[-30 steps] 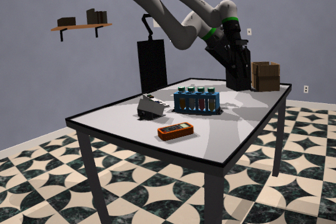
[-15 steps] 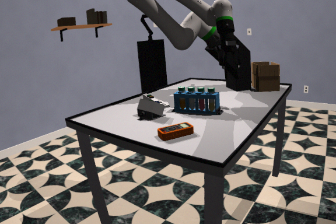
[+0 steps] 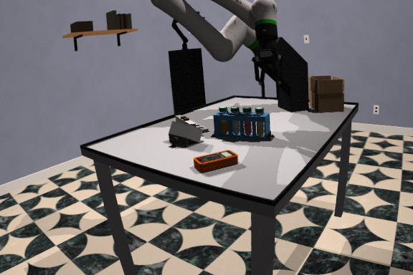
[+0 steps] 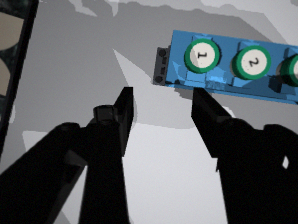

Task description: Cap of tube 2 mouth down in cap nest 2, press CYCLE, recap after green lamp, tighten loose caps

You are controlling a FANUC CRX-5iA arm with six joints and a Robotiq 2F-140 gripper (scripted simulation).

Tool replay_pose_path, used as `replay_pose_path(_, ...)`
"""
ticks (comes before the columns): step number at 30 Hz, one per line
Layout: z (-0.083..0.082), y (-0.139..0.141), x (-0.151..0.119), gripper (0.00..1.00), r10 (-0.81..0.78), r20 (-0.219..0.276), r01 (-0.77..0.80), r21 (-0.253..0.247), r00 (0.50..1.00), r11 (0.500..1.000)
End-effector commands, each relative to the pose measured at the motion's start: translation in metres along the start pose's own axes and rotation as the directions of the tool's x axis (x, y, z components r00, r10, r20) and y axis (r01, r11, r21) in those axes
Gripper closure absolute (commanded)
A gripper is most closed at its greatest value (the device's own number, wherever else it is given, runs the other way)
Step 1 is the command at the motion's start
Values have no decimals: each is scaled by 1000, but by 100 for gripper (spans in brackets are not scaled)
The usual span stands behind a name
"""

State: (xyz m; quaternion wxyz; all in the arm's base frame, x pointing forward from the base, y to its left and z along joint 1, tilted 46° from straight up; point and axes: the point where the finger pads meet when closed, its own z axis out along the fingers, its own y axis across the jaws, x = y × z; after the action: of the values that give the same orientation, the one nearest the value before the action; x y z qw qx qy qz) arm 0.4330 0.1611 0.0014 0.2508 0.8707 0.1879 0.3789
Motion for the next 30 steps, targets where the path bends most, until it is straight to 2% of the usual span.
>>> replay_pose_path(1, 1, 18, 8, 59, 126, 11, -126, -21, 992, 992)
replay_pose_path(4, 1, 23, 10, 59, 128, 11, -128, -21, 992, 992)
replay_pose_path(11, 2, 56, 18, 59, 321, 24, -319, -57, 947, 946)
replay_pose_path(17, 2, 86, 22, 59, 500, 28, -496, -94, 865, 863)
replay_pose_path(21, 2, 94, 22, 59, 529, 28, -524, -101, 848, 846)
replay_pose_path(26, 1, 119, 23, 59, 660, 25, -652, -131, 751, 746)
replay_pose_path(27, 1, 121, 23, 59, 660, 25, -652, -131, 751, 746)
replay_pose_path(30, 0, 136, 21, 59, 731, 20, -721, -149, 682, 677)
